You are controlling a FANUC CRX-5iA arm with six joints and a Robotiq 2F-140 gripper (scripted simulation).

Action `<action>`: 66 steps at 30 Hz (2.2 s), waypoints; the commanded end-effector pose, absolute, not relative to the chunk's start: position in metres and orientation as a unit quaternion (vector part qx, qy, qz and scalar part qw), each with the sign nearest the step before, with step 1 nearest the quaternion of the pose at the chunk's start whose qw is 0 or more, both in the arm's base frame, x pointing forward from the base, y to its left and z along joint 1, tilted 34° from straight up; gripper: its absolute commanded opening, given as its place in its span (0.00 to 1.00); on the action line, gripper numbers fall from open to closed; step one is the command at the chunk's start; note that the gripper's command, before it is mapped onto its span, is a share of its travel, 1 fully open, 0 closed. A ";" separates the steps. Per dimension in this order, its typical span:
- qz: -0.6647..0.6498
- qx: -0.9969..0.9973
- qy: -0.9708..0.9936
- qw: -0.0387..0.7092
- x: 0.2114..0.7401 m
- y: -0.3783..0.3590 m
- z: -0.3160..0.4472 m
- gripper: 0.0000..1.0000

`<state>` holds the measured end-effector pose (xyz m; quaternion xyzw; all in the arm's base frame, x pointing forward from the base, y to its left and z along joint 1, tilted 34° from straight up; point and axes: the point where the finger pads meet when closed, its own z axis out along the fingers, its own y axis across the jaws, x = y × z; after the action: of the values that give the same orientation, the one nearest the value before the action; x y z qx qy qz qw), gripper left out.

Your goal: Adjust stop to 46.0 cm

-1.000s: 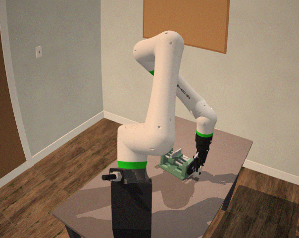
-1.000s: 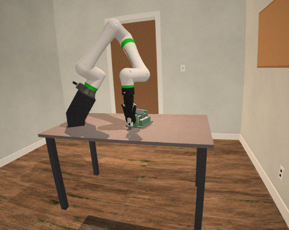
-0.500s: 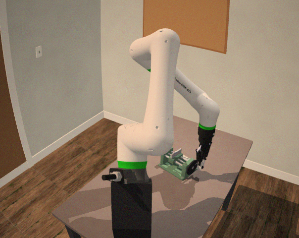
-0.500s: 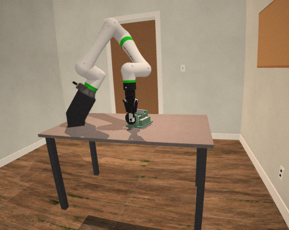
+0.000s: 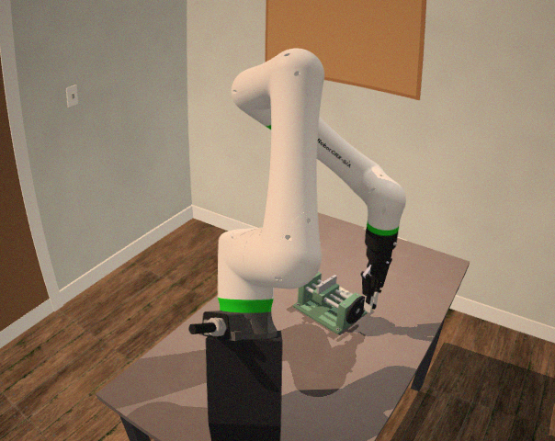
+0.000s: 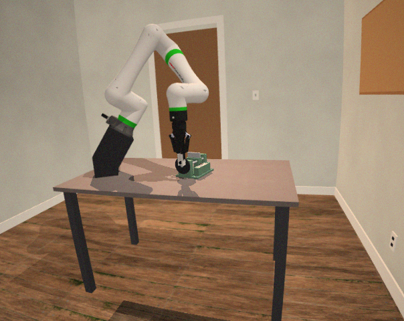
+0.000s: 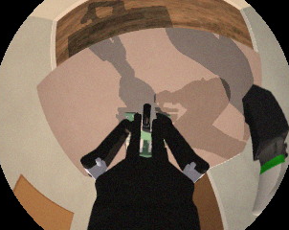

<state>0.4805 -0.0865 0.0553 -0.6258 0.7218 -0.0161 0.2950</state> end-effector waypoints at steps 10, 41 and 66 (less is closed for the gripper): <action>-0.016 -0.626 0.722 0.295 0.456 -0.083 0.050 0.04; -0.016 -0.626 0.722 0.295 0.449 -0.062 0.003 0.04; -0.016 -0.626 0.722 0.295 0.470 -0.058 -0.008 0.04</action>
<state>0.4693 -0.0576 -0.0083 -0.6259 0.7218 -0.0159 0.2949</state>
